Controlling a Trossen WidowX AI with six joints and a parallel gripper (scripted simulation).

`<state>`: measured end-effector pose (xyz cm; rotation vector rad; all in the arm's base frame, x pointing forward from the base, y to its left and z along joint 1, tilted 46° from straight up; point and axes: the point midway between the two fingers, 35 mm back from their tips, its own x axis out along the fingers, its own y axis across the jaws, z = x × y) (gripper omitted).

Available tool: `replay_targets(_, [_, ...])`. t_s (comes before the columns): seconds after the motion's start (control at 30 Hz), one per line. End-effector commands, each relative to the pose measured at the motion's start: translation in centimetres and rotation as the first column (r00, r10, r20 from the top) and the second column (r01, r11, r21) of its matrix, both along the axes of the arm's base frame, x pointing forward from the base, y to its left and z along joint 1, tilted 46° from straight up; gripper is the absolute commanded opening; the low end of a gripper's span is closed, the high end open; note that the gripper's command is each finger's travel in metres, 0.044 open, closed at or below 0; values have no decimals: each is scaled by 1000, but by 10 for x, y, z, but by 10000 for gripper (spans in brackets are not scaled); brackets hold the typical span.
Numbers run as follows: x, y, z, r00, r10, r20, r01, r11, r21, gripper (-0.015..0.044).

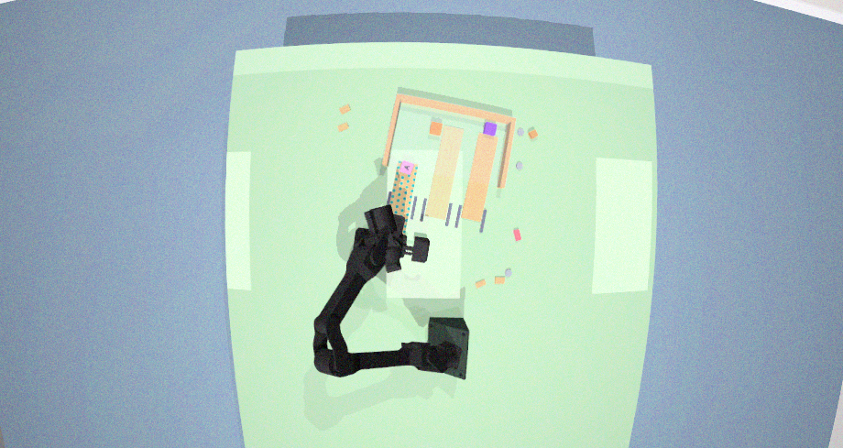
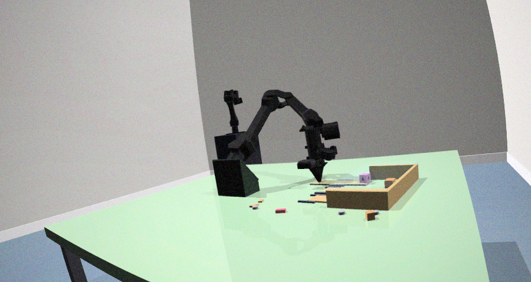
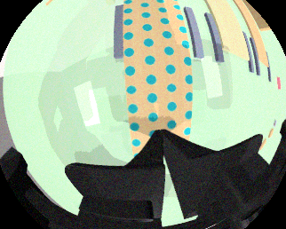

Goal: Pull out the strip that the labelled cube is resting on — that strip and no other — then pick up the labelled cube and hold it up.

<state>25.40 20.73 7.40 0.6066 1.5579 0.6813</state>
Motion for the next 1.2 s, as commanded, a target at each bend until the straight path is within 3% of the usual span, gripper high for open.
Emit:
replay_targets(0.0, [-12,2,-4,1000,11,-19,-11,1000,-7,0])
replay_targets(1.17, [-60,-2,0,1000,11,-21,-11,1000,-7,0])
